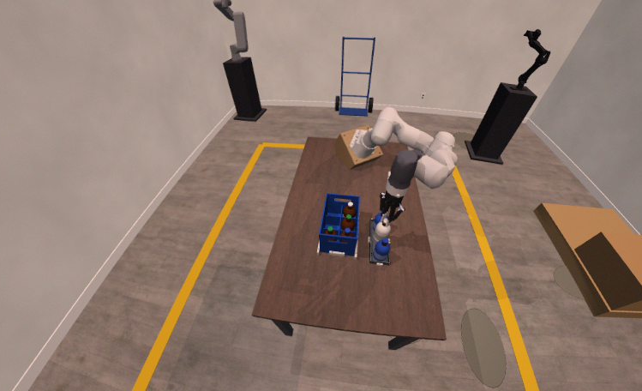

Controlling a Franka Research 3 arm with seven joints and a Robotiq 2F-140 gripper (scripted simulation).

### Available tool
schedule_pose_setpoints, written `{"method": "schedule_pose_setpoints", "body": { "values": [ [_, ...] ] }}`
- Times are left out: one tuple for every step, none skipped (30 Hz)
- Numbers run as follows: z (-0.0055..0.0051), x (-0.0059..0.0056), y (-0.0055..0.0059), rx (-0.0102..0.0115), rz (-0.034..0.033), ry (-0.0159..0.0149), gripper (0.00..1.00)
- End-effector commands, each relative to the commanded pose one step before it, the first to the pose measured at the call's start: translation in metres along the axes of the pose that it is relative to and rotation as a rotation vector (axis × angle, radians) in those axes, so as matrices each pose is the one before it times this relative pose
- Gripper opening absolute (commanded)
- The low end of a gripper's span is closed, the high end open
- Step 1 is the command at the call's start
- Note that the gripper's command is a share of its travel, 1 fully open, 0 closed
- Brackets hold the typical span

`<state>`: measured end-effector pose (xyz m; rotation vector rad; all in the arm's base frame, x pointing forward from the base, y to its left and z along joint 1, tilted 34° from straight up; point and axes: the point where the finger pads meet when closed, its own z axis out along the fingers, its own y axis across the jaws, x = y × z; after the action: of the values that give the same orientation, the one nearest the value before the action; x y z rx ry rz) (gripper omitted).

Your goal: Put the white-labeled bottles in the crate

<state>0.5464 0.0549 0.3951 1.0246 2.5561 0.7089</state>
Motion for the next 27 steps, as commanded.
{"method": "schedule_pose_setpoints", "body": {
  "values": [
    [-0.00601, -0.00132, -0.00006, -0.00173, -0.00386, -0.00318, 0.00],
    [-0.00082, -0.00002, 0.00000, 0.00000, 0.00000, 0.00000, 0.00],
    [-0.00087, -0.00002, -0.00001, 0.00000, 0.00000, 0.00000, 0.00],
    [-0.00091, -0.00002, -0.00001, 0.00000, 0.00000, 0.00000, 0.00],
    [-0.00096, -0.00002, -0.00001, 0.00000, 0.00001, 0.00000, 0.00],
    [-0.00100, -0.00002, 0.00000, 0.00000, 0.00000, 0.00000, 0.00],
    [0.00000, 0.00000, 0.00000, 0.00000, 0.00000, 0.00000, 0.00],
    [0.00000, 0.00000, 0.00000, 0.00000, 0.00000, 0.00000, 0.00],
    [-0.00104, -0.00002, 0.00000, 0.00000, 0.00000, 0.00000, 0.00],
    [-0.00108, -0.00002, -0.00001, 0.00000, 0.00000, 0.00000, 0.00],
    [-0.00111, -0.00002, -0.00001, 0.00000, 0.00000, 0.00000, 0.00],
    [-0.00114, -0.00002, -0.00001, 0.00000, 0.00000, 0.00000, 0.00],
    [-0.00117, -0.00003, 0.00000, 0.00000, -0.00001, 0.00001, 0.00],
    [-0.00119, -0.00003, -0.00001, 0.00000, 0.00000, 0.00000, 0.00],
    [-0.00121, -0.00003, -0.00001, 0.00000, 0.00000, 0.00000, 0.00],
    [-0.00122, -0.00003, -0.00001, 0.00000, 0.00001, -0.00001, 0.00],
    [-0.00123, -0.00003, 0.00000, 0.00000, -0.00001, 0.00001, 0.00],
    [-0.00124, -0.00003, -0.00001, 0.00000, 0.00000, 0.00000, 0.00],
    [-0.00124, -0.00003, -0.00001, 0.00000, 0.00000, 0.00000, 0.00],
    [-0.00123, -0.00003, -0.00001, 0.00000, 0.00001, -0.00001, 0.00],
    [-0.00123, -0.00003, 0.00000, 0.00000, -0.00001, 0.00001, 0.00],
    [-0.00122, -0.00003, -0.00001, 0.00000, 0.00000, 0.00000, 0.00],
    [-0.00120, -0.00003, -0.00001, 0.00000, 0.00000, 0.00000, 0.00],
    [0.00000, 0.00000, 0.00000, 0.00000, 0.00000, 0.00000, 0.00],
    [0.00000, 0.00000, 0.00000, 0.00000, 0.00000, 0.00000, 0.00],
    [-0.00118, -0.00003, -0.00001, 0.00000, 0.00001, -0.00001, 0.00],
    [-0.00116, -0.00003, 0.00000, 0.00000, -0.00001, 0.00001, 0.00]
  ]
}}
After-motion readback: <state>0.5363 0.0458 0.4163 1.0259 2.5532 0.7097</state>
